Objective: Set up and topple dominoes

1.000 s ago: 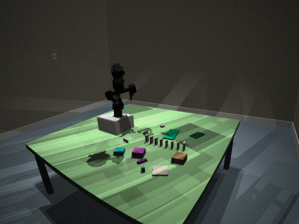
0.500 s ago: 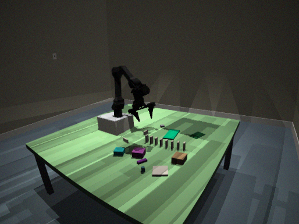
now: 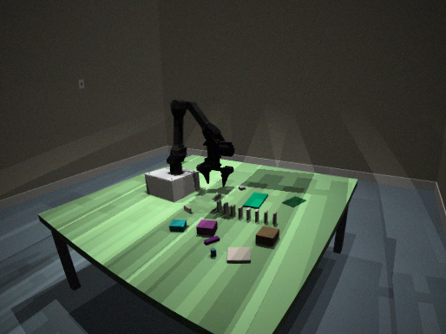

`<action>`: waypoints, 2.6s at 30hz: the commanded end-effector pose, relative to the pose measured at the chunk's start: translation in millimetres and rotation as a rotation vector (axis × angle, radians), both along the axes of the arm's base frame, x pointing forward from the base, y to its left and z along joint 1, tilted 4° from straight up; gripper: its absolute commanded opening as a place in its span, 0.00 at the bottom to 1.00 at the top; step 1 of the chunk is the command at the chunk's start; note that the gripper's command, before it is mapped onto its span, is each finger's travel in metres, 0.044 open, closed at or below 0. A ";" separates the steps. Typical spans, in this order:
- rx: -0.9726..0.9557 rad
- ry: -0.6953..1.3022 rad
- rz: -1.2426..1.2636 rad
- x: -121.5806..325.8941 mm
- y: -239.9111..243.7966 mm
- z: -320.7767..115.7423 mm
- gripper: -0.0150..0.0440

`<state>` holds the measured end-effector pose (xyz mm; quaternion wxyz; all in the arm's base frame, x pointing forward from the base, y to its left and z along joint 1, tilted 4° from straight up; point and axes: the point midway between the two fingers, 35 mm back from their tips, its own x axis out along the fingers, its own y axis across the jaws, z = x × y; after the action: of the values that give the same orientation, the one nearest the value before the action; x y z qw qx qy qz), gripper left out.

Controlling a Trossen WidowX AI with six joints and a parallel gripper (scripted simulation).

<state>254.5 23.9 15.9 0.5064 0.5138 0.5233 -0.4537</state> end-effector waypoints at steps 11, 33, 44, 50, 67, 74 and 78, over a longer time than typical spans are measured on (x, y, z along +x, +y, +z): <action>-0.005 0.019 -0.015 -5.5 3.0 -66.7 1.00; -0.005 0.019 -0.015 -5.8 4.4 -82.8 0.87; -0.005 0.019 -0.015 -5.8 4.4 -82.8 0.38; -0.005 0.019 -0.015 -5.8 4.4 -82.8 0.30; -0.006 0.018 -0.015 -15.0 -6.7 41.3 0.30; -0.006 0.018 -0.015 -17.5 -9.4 72.2 0.30; -0.008 0.012 0.064 -15.6 -5.3 72.6 0.30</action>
<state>237.6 16.0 82.8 0.5019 0.5077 0.5281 -0.4598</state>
